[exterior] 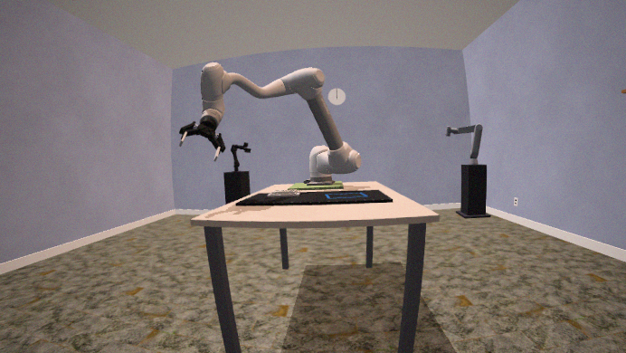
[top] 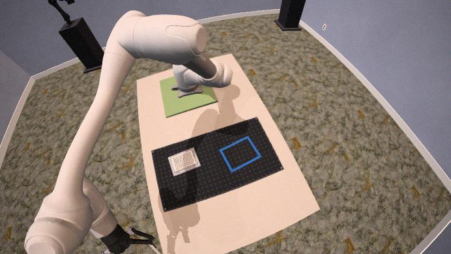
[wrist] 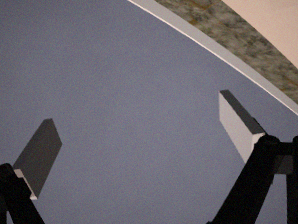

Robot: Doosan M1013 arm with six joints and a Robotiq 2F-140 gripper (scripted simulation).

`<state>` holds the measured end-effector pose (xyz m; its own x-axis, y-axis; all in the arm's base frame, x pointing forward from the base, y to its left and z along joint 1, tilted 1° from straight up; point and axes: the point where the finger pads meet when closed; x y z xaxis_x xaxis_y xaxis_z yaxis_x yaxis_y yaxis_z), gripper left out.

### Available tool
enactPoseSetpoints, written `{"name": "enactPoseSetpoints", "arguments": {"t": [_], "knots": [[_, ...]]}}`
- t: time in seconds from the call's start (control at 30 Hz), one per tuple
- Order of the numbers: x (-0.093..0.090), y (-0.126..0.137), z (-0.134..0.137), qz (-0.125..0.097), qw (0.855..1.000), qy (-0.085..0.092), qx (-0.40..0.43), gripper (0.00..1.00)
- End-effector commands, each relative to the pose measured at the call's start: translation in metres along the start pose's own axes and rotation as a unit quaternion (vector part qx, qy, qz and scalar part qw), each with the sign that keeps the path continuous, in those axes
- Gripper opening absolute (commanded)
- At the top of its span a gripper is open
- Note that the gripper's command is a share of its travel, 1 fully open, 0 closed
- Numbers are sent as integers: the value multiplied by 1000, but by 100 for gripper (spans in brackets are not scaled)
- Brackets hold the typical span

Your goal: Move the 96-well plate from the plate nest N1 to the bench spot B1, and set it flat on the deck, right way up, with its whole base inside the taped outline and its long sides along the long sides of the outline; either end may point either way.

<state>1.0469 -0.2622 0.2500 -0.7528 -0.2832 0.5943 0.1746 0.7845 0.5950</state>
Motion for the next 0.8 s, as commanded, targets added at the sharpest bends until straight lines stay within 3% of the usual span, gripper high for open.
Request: {"name": "enactPoseSetpoints", "arguments": {"t": [0.0, 0.53, 0.63, 0.77], "knots": [[0, 0, 0, 0, 1000, 0, 0, 100], [0, 0, 0, 0, 1000, 0, 0, 100], [2, 3, 15, 15, 999, 34, 27, 100], [4, 6, 34, 15, 999, 34, 27, 100]]}}
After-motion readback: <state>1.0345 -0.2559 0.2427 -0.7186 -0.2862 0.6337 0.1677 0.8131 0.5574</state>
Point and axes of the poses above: the point where the finger pads meet when closed, its own x axis back along the fingers, its own z axis across the jaws, y = z × x, and after that the axes turned 9 degrees about x, right-handed
